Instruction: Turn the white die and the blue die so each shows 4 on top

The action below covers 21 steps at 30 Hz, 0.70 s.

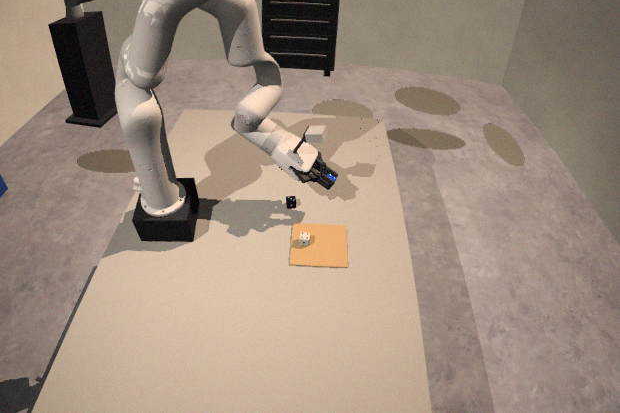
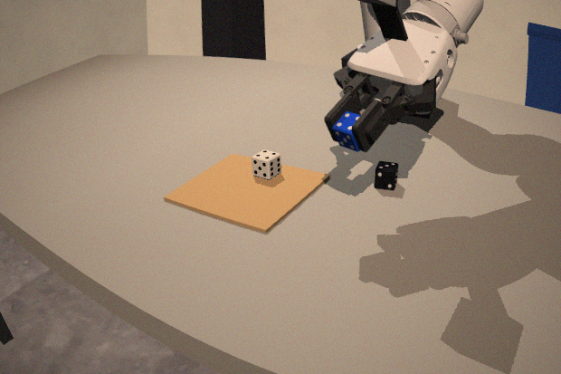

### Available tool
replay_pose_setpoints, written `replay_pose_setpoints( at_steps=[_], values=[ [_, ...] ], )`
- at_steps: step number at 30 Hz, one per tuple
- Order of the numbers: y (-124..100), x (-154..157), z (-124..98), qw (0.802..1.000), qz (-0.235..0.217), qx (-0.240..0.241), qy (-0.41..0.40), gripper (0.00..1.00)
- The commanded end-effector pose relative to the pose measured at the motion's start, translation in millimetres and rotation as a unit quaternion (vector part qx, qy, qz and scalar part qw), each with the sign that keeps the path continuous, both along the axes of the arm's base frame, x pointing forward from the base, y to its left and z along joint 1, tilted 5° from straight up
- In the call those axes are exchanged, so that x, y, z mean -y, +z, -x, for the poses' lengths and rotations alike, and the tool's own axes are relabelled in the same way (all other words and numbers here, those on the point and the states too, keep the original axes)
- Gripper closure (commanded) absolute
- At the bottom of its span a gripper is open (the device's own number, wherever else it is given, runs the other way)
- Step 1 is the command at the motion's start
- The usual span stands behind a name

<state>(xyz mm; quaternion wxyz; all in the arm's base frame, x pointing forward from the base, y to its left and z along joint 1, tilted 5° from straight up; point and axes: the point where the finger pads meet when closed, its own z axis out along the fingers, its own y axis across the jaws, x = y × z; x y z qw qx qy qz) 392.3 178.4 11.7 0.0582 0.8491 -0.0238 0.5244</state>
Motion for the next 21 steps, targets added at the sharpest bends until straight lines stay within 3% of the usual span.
replay_pose_setpoints(
  at_steps=[1, 15, 21],
  values=[
    [-0.1, -0.6, -0.6, 1.000, -0.001, 0.002, 0.000, 0.79],
    [-27.5, 1.4, -1.3, 1.000, -0.001, 0.002, 0.000, 0.79],
    [-49.4, 2.9, -1.8, 1.000, -0.001, 0.002, 0.000, 0.79]
  ],
)
